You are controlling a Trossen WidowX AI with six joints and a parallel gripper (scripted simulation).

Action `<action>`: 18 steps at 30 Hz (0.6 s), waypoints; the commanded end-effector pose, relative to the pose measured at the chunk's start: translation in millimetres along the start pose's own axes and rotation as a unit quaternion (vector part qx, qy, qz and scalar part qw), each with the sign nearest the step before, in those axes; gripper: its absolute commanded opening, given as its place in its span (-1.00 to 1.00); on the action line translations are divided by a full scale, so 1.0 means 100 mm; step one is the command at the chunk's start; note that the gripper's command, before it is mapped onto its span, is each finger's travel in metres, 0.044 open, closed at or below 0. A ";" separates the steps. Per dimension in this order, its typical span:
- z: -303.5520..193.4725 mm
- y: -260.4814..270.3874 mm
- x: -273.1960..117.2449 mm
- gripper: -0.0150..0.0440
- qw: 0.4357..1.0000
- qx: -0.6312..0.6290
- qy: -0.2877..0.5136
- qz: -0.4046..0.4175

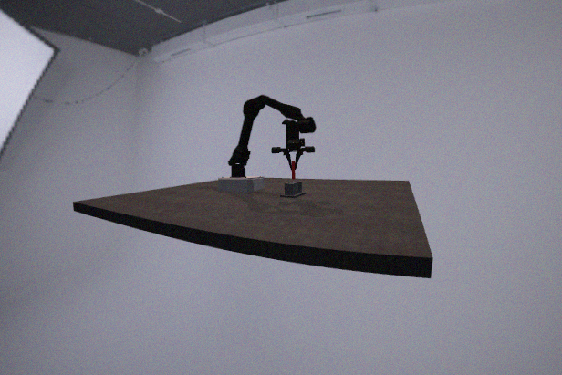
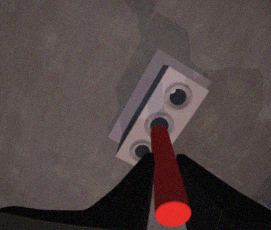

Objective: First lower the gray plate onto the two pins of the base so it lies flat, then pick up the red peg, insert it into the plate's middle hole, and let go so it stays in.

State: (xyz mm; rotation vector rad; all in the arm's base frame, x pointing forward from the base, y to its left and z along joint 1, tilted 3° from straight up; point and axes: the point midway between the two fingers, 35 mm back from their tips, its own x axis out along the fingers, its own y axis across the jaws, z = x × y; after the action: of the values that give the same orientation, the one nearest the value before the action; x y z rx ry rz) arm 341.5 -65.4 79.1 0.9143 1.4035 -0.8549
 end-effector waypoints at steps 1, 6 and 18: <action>0.00 0.00 0.00 -0.49 1.000 0.000 0.000 0.000; 0.00 0.00 0.00 -0.49 1.000 0.000 0.000 0.000; 0.02 -0.01 0.00 -0.49 1.000 0.000 0.000 0.000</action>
State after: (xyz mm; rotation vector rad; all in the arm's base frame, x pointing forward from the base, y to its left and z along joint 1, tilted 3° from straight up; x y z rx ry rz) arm 340.7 -67.8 78.8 0.9162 1.4035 -0.8572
